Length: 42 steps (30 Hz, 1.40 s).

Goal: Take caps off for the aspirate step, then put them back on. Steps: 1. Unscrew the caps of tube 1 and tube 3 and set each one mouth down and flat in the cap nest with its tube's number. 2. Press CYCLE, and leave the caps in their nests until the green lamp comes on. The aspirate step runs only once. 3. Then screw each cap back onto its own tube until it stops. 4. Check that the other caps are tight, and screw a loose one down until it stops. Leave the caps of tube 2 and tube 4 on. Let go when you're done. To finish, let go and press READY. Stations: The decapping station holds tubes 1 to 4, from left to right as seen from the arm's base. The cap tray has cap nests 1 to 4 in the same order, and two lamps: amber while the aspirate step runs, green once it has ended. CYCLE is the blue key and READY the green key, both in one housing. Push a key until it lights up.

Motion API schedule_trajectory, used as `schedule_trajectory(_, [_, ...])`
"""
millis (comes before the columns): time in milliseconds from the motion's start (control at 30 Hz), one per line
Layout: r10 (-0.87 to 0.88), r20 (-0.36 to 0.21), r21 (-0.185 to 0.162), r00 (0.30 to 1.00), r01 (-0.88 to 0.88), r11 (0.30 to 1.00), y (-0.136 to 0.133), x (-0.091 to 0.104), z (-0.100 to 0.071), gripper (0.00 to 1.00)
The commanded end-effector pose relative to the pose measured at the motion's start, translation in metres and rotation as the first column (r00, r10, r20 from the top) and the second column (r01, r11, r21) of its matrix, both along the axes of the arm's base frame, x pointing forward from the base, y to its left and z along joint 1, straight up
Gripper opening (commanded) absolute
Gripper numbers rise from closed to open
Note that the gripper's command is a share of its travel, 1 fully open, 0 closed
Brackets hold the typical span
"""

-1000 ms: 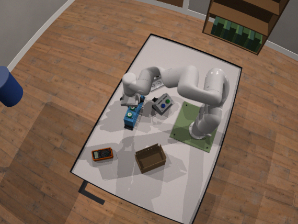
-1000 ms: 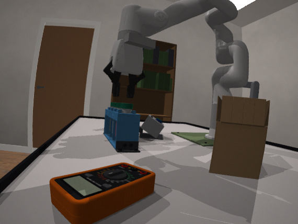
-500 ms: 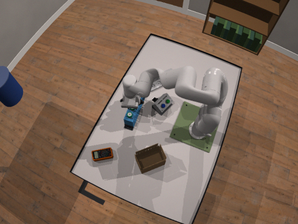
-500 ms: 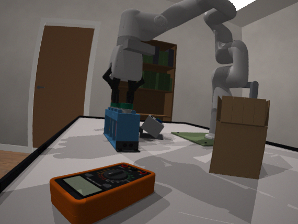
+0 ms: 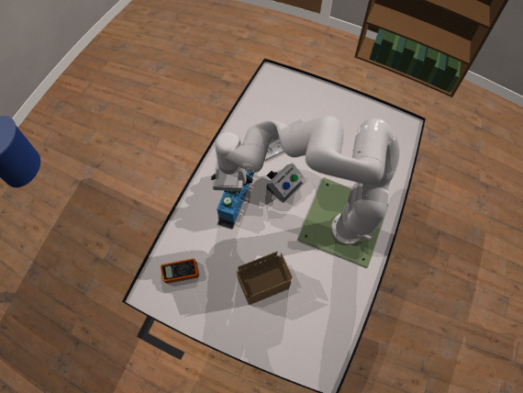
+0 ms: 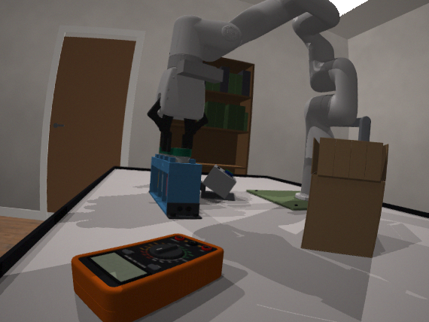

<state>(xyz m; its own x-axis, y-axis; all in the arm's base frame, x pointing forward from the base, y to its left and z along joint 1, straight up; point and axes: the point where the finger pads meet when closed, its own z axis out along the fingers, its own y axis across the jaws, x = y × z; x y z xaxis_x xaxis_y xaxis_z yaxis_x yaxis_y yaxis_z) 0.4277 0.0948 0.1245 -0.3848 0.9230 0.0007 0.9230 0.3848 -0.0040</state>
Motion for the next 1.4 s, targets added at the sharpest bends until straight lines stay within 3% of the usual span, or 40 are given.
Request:
schedule_trajectory(0, [0.000,0.004,0.003,1.000,0.000,1.000,0.0003,0.0014,-0.0001,0.46])
schedule_trajectory(267, [0.000,0.004,0.003,1.000,0.000,1.000,0.0003,0.0014,-0.0021,0.46])
schedule_trajectory(300, [0.000,0.004,0.003,1.000,0.000,1.000,0.0003,0.0014,-0.0021,0.00])
schedule_trajectory(767, [0.000,0.004,0.003,1.000,0.000,1.000,0.0003,0.0014,-0.0021,0.00])
schedule_trajectory(1367, [-0.315,0.003,0.003,0.949,0.315,0.949,0.0003,0.0014,-0.0021,0.00])
